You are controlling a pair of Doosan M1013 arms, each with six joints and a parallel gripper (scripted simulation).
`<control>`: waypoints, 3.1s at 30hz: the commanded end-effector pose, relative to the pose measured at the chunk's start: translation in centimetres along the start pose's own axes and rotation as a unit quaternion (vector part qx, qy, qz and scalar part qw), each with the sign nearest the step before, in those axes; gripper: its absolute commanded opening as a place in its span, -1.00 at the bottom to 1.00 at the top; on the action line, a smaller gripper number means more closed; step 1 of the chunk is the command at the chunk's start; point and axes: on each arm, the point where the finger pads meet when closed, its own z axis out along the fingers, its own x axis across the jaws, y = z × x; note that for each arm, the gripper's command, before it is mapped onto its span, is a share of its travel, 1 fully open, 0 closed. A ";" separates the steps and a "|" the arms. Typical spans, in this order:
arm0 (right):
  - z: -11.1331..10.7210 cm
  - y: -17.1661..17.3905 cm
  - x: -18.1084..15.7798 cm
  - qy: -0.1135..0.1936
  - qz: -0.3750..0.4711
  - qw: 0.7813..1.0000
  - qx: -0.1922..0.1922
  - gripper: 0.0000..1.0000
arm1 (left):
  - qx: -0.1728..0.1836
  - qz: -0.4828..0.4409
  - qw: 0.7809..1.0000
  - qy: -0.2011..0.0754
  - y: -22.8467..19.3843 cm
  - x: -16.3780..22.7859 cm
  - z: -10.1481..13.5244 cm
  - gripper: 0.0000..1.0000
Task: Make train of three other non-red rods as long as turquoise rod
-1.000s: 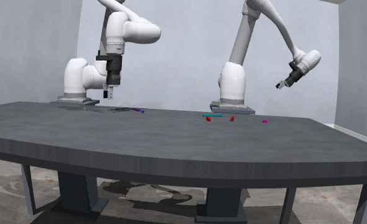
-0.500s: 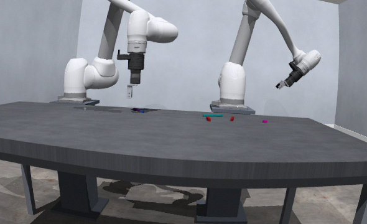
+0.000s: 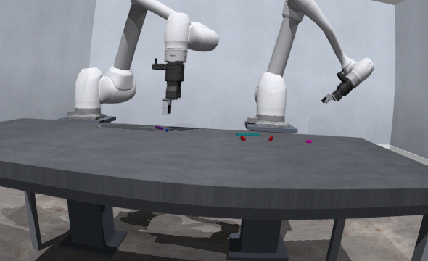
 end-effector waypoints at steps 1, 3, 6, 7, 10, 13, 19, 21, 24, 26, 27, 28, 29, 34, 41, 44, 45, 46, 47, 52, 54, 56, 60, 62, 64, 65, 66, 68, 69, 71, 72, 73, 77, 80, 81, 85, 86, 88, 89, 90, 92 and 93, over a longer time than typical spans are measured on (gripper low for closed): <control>-0.1 0.1 0.2 -0.001 0.002 1.000 0.001 0.07 | -0.001 -0.001 1.000 0.000 -0.2 0.3 0.2 1.00; -0.1 0.1 0.2 -0.001 0.002 1.000 0.001 0.07 | -0.001 -0.001 1.000 0.000 -0.2 0.3 0.2 1.00; -0.1 0.1 0.2 -0.001 0.002 1.000 0.001 0.07 | -0.001 -0.001 1.000 0.000 -0.2 0.3 0.2 1.00; -0.1 0.1 0.2 -0.001 0.002 1.000 0.001 0.07 | -0.001 -0.001 1.000 0.000 -0.2 0.3 0.2 1.00; -0.1 0.1 0.2 -0.001 0.002 1.000 0.001 0.07 | -0.001 -0.001 1.000 0.000 -0.2 0.3 0.2 1.00; -0.1 0.1 0.2 -0.001 0.002 1.000 0.001 0.07 | -0.001 -0.001 1.000 0.000 -0.2 0.3 0.2 1.00; 0.0 0.1 0.2 -0.001 0.002 1.000 0.001 0.07 | -0.001 -0.001 1.000 0.000 -0.2 0.3 0.2 1.00; 0.1 0.1 0.2 -0.001 0.002 1.000 0.001 0.07 | -0.001 -0.001 1.000 0.000 -0.2 0.3 0.2 1.00; 0.3 0.1 0.1 -0.001 0.002 1.000 0.001 0.07 | -0.001 -0.001 1.000 0.000 -0.2 0.3 0.2 1.00; 0.5 0.1 0.2 -0.002 0.002 1.000 0.001 0.07 | -0.001 -0.001 1.000 0.000 -0.2 0.3 0.2 1.00; 0.6 0.1 0.2 -0.002 0.002 1.000 0.001 0.07 | -0.001 -0.001 1.000 0.000 -0.2 0.3 0.2 1.00; 0.7 0.1 0.2 -0.002 0.002 1.000 0.001 0.07 | -0.001 -0.001 1.000 0.000 -0.2 0.3 0.2 1.00; 0.7 0.1 0.2 -0.002 0.002 1.000 0.001 0.07 | -0.001 -0.001 1.000 0.000 -0.2 0.3 0.2 1.00; 1.1 0.0 0.2 -0.001 0.002 1.000 0.002 0.07 | -0.001 -0.001 1.000 0.000 -0.2 0.3 0.2 1.00; 2.1 0.0 0.2 -0.001 0.002 1.000 0.002 0.07 | -0.001 -0.001 1.000 0.000 -0.2 0.3 0.2 1.00; 2.6 0.0 0.2 -0.001 0.002 1.000 0.002 0.07 | -0.001 -0.001 1.000 0.000 -0.2 0.3 0.2 1.00; 2.7 0.0 0.2 -0.001 0.002 1.000 0.002 0.07 | -0.001 -0.001 1.000 0.000 -0.2 0.3 0.2 1.00; 2.7 0.0 0.2 -0.001 0.002 1.000 0.002 0.07 | -0.001 -0.001 1.000 0.000 -0.2 0.3 0.2 1.00; 2.7 0.0 0.2 -0.001 0.002 1.000 0.002 0.07 | -0.001 -0.001 1.000 0.000 -0.2 0.3 0.2 1.00; 3.6 0.0 0.2 -0.001 0.002 1.000 0.002 0.07 | -0.001 -0.001 1.000 0.000 -0.2 0.3 0.2 1.00; 3.8 0.0 0.2 -0.001 0.002 1.000 0.001 0.07 | -0.001 -0.001 1.000 0.000 -0.2 0.3 0.2 1.00; 4.1 0.0 0.2 -0.001 0.002 1.000 0.001 0.07 | -0.001 -0.001 1.000 0.000 -0.2 0.3 0.2 1.00; 4.6 0.1 0.2 -0.001 0.002 1.000 0.001 0.07 | -0.001 -0.001 1.000 0.000 -0.2 0.3 0.2 1.00; 4.8 0.1 0.2 -0.001 0.002 1.000 0.001 0.07 | -0.001 -0.001 1.000 0.000 -0.2 0.3 0.2 1.00; 4.8 0.1 0.2 -0.001 0.002 1.000 0.001 0.07 | -0.001 -0.001 1.000 0.000 -0.2 0.3 0.2 1.00; 4.7 0.1 0.2 -0.002 0.002 1.000 0.000 0.07 | -0.001 -0.001 1.000 0.000 -0.2 0.3 0.2 1.00; 4.9 0.1 0.2 -0.002 0.002 1.000 0.000 0.07 | -0.001 -0.001 1.000 0.000 -0.2 0.3 0.2 1.00; 5.1 0.1 0.2 -0.001 0.002 1.000 0.001 0.07 | -0.001 -0.001 1.000 0.000 -0.2 0.3 0.2 1.00; 5.1 0.1 0.2 -0.001 0.002 1.000 0.001 0.07 | -0.001 -0.001 1.000 0.000 -0.2 0.3 0.2 1.00; 5.2 0.1 0.2 -0.001 0.002 1.000 0.001 0.07 | -0.001 -0.001 1.000 0.000 -0.2 0.3 0.2 1.00; 5.2 0.1 0.2 -0.001 0.002 1.000 0.001 0.07 | -0.001 -0.001 1.000 0.000 -0.2 0.3 0.2 1.00; 5.2 0.1 0.2 -0.001 0.002 1.000 0.001 0.07 | -0.001 -0.001 1.000 0.000 -0.2 0.3 0.2 1.00; 5.2 0.1 0.2 -0.001 0.002 1.000 0.001 0.07 | -0.001 -0.001 1.000 0.000 -0.2 0.3 0.2 1.00; 5.2 0.1 0.2 -0.001 0.002 1.000 0.001 0.07 | -0.001 -0.001 1.000 0.000 -0.2 0.3 0.2 1.00; 5.2 0.1 0.2 -0.001 0.002 1.000 0.001 0.07 | -0.001 -0.001 1.000 0.000 -0.2 0.3 0.2 1.00; 5.2 0.1 0.2 -0.001 0.002 1.000 0.001 0.07 | -0.001 -0.001 1.000 0.000 -0.2 0.3 0.2 1.00; 5.2 0.1 0.2 -0.001 0.002 1.000 0.001 0.07 | -0.001 -0.001 1.000 0.000 -0.2 0.3 0.2 1.00; 5.2 0.1 0.2 -0.001 0.002 1.000 0.001 0.07 | -0.001 -0.001 1.000 0.000 -0.2 0.3 0.2 1.00; 5.2 0.1 0.2 -0.001 0.002 1.000 0.001 0.07 | -0.001 -0.001 1.000 0.000 -0.2 0.3 0.2 1.00; 5.2 0.1 0.2 -0.001 0.002 1.000 0.001 0.07 | -0.001 -0.001 1.000 0.000 -0.2 0.3 0.2 1.00; 5.2 0.1 0.2 -0.001 0.002 1.000 0.001 0.07 | -0.001 -0.001 1.000 0.000 -0.2 0.3 0.2 1.00; 5.2 0.1 0.3 -0.001 0.002 1.000 0.001 0.07 | -0.001 -0.001 1.000 0.000 -0.2 0.3 0.2 1.00</control>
